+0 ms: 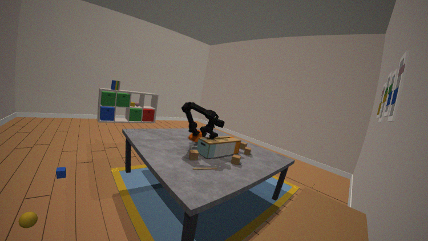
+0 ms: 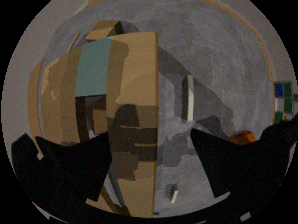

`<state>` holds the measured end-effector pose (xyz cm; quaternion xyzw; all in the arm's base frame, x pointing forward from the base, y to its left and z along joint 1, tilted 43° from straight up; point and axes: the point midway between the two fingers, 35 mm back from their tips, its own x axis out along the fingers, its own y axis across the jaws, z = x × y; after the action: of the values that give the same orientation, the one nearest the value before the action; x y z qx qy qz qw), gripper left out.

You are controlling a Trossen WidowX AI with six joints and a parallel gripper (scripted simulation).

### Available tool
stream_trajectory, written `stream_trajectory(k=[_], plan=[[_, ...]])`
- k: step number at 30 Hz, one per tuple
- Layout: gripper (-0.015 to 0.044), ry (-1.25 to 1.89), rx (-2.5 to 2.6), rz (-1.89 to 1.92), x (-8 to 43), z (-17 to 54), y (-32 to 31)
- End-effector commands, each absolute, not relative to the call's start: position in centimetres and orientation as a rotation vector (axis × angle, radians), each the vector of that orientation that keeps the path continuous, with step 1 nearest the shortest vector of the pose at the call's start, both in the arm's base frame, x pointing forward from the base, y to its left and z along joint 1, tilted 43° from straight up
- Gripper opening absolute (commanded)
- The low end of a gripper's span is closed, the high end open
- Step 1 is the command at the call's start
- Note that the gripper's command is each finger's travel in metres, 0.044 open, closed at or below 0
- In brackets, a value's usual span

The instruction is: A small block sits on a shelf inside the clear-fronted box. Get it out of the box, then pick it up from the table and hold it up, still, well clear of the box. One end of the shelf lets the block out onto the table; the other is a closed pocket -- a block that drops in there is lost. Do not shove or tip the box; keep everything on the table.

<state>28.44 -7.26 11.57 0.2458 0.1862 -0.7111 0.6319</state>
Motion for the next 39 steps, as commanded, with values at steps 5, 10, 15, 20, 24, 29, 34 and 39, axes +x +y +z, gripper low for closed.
stream_trajectory(k=[5,10,15,20,24,29,34,39], plan=[[0.04,0.424,0.556,-1.634,28.2,12.1,-8.1],[0.04,0.424,0.556,-1.634,28.2,12.4,-8.5],[0.04,0.424,0.556,-1.634,28.1,12.8,-8.9],[0.04,0.434,0.56,-1.624,28.8,12.3,-7.4],[0.04,0.456,0.564,-1.6,30.4,10.3,-2.2],[0.04,0.453,0.542,-1.583,30.5,7.2,6.0],[0.0374,0.452,0.551,-1.564,30.6,7.4,5.7],[0.0285,0.255,0.883,-1.59,30.4,11.1,3.0]])
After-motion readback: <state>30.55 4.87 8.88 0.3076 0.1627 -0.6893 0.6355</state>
